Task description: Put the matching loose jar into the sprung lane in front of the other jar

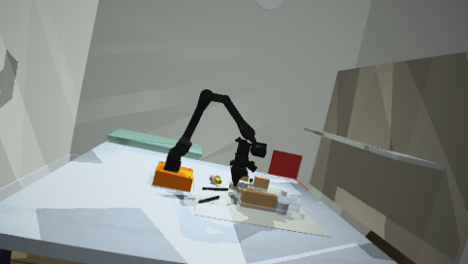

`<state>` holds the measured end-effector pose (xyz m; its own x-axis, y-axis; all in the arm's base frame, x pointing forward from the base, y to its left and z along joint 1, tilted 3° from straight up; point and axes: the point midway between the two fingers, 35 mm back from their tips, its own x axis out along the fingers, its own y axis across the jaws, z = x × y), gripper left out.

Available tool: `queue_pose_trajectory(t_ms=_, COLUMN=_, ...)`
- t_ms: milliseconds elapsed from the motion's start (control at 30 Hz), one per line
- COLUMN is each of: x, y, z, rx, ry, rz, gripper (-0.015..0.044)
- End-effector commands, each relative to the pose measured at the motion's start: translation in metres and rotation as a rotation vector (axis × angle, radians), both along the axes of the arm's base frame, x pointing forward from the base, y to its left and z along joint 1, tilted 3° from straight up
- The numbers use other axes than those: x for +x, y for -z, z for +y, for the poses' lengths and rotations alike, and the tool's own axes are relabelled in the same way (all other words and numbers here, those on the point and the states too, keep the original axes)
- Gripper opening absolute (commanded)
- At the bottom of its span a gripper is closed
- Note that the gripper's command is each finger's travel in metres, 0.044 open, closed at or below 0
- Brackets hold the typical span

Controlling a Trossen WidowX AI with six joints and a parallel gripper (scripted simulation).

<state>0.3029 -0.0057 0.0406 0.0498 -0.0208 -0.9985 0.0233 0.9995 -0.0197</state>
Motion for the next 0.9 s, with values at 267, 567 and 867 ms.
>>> queue_pose_trajectory(t_ms=267, x=0.0120, y=-0.0026, z=-0.0003, rx=0.000, ry=0.003, rz=-0.024, gripper=0.0000)
queue_pose_trajectory(t_ms=567, x=0.0152, y=-0.0029, z=-0.0004, rx=0.000, ry=0.003, rz=-0.024, gripper=0.0000)
queue_pose_trajectory(t_ms=867, x=0.0183, y=-0.0033, z=-0.0005, rx=0.000, ry=0.003, rz=-0.025, gripper=0.0000)
